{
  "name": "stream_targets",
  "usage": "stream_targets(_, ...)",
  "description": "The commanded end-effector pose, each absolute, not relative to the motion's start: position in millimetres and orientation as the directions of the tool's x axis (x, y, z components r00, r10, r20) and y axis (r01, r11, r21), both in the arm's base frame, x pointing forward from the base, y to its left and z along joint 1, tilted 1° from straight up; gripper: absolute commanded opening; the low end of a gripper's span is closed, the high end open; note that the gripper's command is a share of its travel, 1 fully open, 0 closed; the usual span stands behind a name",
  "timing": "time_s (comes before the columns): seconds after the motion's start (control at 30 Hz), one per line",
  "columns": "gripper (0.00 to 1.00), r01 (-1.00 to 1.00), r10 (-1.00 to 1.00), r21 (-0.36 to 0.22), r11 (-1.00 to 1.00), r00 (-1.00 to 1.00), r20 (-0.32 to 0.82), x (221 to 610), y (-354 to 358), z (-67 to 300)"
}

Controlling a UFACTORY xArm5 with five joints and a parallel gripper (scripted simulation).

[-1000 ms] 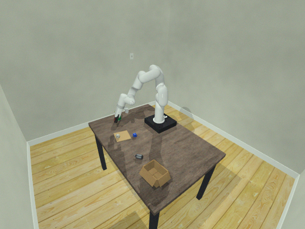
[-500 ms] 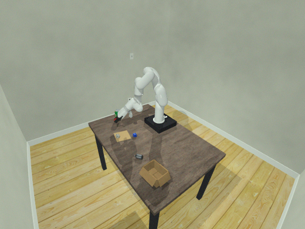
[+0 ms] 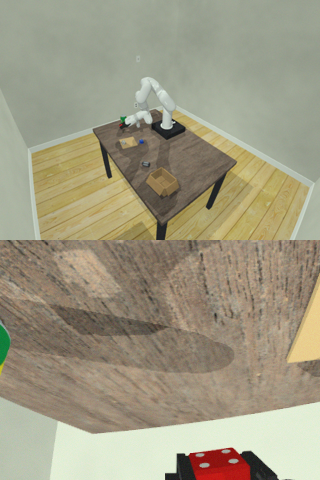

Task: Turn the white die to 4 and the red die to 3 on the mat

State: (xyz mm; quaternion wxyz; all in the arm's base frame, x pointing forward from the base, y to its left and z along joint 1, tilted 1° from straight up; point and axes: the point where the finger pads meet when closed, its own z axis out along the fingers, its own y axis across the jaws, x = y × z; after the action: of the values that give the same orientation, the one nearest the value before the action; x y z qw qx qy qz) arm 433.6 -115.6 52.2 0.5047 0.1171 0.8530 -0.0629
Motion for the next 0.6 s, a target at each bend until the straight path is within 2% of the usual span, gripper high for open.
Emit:
stream_targets(0.0,0.27,0.263,0.133,0.011,0.965,-0.449,-0.884,434.7,-115.9,53.6)
stream_targets(0.3,0.27,0.263,0.132,0.011,0.965,-0.448,-0.884,434.7,-115.8,50.3)
stream_targets(0.57,0.27,0.263,0.132,0.011,0.965,-0.448,-0.884,434.9,-115.6,31.1)
